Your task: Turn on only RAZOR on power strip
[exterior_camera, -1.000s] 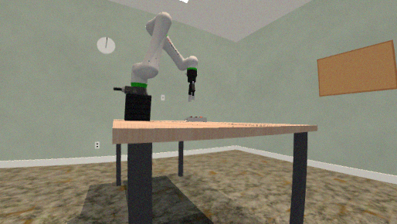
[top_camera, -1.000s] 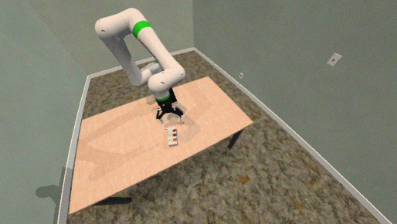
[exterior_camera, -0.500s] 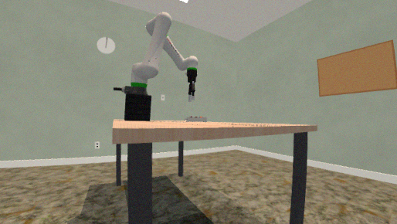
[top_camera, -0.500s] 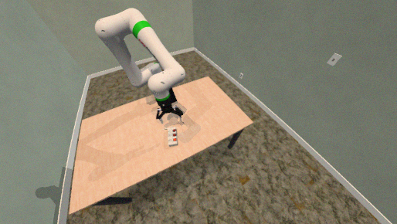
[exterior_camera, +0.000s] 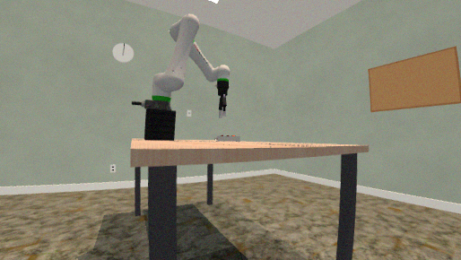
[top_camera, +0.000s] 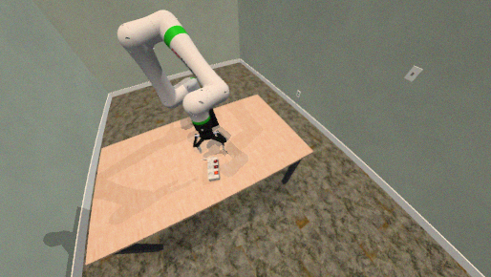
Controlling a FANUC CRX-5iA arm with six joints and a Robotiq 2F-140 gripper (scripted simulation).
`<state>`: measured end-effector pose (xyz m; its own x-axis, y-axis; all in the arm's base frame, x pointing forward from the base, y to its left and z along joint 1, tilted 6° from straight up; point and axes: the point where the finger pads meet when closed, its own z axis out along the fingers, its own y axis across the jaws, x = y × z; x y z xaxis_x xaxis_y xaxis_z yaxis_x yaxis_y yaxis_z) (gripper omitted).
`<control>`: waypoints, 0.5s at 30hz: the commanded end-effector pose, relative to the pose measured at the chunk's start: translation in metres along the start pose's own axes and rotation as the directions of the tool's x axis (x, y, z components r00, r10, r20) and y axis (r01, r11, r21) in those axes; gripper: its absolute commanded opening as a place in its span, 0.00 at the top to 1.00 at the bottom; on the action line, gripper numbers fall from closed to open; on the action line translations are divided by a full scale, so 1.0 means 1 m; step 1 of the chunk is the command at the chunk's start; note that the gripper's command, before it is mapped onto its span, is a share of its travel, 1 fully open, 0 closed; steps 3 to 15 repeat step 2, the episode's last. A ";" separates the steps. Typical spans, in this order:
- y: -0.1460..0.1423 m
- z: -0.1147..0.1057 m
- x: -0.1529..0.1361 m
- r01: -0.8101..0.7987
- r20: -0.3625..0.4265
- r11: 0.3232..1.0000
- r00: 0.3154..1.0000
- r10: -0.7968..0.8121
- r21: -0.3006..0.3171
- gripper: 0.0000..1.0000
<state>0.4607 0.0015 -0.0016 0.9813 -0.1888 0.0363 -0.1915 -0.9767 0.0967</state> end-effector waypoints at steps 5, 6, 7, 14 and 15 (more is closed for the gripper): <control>0.000 0.000 0.000 0.000 0.000 1.000 1.000 0.000 0.000 0.00; 0.000 0.000 0.000 0.000 0.000 1.000 1.000 0.000 0.000 0.00; 0.000 0.000 0.000 0.000 0.000 1.000 1.000 0.000 0.000 0.00; 0.000 0.000 0.000 0.000 0.000 1.000 1.000 0.000 0.000 0.00; 0.000 0.000 0.000 0.000 0.000 1.000 1.000 0.000 0.000 0.00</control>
